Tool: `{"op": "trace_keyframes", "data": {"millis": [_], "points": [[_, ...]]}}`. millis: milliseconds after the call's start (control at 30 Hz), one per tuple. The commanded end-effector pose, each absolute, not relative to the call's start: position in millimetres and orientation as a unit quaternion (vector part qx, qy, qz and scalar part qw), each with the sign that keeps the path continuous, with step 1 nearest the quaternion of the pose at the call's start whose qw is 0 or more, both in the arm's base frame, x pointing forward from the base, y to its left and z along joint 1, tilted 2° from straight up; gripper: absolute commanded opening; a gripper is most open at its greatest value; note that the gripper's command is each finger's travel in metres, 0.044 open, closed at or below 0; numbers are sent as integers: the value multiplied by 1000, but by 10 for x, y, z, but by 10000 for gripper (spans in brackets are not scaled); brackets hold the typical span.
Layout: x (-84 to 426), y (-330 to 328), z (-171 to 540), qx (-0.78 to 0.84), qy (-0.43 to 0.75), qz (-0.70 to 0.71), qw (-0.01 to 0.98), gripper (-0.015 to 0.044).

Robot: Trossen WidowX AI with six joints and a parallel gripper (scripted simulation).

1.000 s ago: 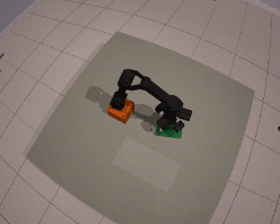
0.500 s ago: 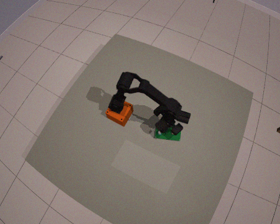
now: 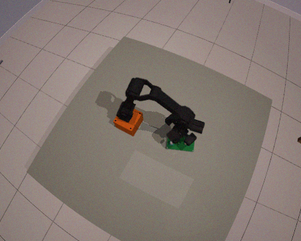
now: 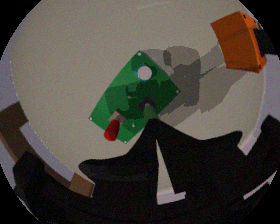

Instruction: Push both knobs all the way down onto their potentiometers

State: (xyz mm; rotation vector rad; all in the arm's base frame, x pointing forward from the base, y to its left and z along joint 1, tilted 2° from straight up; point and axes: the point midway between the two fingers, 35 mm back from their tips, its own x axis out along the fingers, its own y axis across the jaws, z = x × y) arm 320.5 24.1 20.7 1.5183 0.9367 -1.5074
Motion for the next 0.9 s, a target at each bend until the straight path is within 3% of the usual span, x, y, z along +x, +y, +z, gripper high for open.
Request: {"op": "trace_keyframes", "data": {"millis": [0,867], "points": [[3207,235,192,598,368,-594,393,0],[3207,234,161,598,368,-594,393,0]]}}
